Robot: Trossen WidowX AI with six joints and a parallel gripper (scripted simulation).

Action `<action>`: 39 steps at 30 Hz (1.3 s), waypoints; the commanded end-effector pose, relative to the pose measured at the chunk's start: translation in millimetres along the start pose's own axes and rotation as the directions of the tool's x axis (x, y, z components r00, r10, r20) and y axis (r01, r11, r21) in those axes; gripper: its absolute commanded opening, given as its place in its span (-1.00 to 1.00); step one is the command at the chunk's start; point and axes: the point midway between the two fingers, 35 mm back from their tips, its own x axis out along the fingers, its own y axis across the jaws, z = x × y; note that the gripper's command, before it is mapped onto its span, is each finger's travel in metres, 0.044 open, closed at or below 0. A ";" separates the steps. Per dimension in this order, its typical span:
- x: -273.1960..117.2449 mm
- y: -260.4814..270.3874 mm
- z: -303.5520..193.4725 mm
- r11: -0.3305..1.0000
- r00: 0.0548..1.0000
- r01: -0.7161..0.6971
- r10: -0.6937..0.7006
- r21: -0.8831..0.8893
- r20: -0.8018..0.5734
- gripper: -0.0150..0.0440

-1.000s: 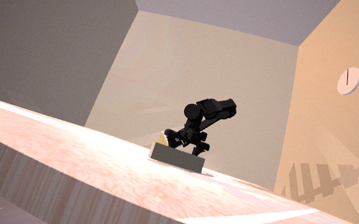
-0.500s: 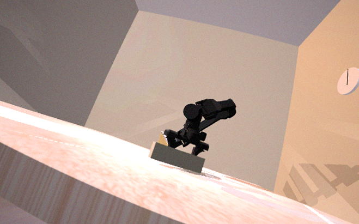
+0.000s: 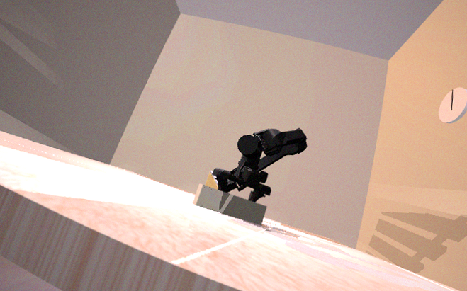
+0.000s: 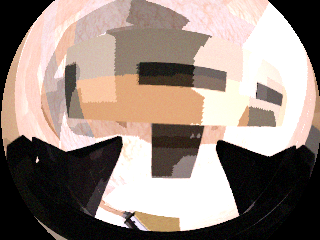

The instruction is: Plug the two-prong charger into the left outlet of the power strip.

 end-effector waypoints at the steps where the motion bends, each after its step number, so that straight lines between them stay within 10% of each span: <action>1: 1.0 0.2 -3.1 1.000 1.000 -0.004 0.004 -0.003 0.000 1.00; 39: 3.4 -0.7 -53.5 1.000 1.000 -0.004 0.004 -0.001 -0.002 1.00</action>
